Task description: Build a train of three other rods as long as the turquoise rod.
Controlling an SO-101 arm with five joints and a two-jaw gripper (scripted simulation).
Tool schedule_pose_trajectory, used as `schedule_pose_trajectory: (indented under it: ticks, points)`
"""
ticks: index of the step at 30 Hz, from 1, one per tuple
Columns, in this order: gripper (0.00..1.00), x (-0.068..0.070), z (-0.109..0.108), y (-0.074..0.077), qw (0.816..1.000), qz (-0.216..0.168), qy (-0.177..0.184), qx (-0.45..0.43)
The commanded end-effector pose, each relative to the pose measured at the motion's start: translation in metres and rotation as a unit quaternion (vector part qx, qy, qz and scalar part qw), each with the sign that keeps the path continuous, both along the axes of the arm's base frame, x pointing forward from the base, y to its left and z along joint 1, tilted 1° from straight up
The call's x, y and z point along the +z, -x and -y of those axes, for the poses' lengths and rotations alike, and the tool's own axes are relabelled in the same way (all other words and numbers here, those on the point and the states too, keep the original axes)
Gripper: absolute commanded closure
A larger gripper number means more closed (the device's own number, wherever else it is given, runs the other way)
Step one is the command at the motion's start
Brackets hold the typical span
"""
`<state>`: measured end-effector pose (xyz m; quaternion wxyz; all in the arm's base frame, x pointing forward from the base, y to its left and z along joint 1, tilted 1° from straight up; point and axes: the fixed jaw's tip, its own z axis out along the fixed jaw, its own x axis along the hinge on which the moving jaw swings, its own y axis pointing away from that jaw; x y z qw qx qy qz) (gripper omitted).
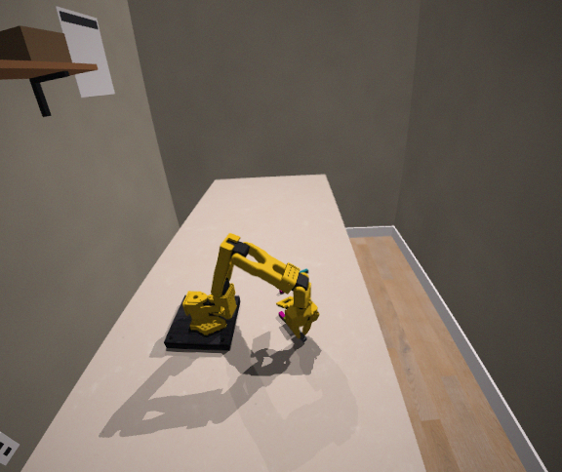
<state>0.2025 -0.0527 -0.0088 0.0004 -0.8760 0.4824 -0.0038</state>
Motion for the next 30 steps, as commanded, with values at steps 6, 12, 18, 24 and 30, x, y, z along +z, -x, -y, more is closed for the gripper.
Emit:
schedule_pose_trajectory:
  ticks: [6,12,18,24,30]
  points:
    - [1.0,-0.0057,0.0004,0.0022,1.0,-0.007,-0.002,-0.007]
    - [1.0,-0.0077,-0.0005,0.0044,1.0,-0.011,-0.003,-0.007]
    - [1.0,-0.0077,-0.0005,0.0044,1.0,-0.011,-0.003,-0.007]
    - [1.0,-0.0077,-0.0005,0.0044,1.0,-0.011,-0.003,-0.007]
    - [1.0,-0.0077,-0.0005,0.0044,1.0,-0.011,-0.003,-0.007]
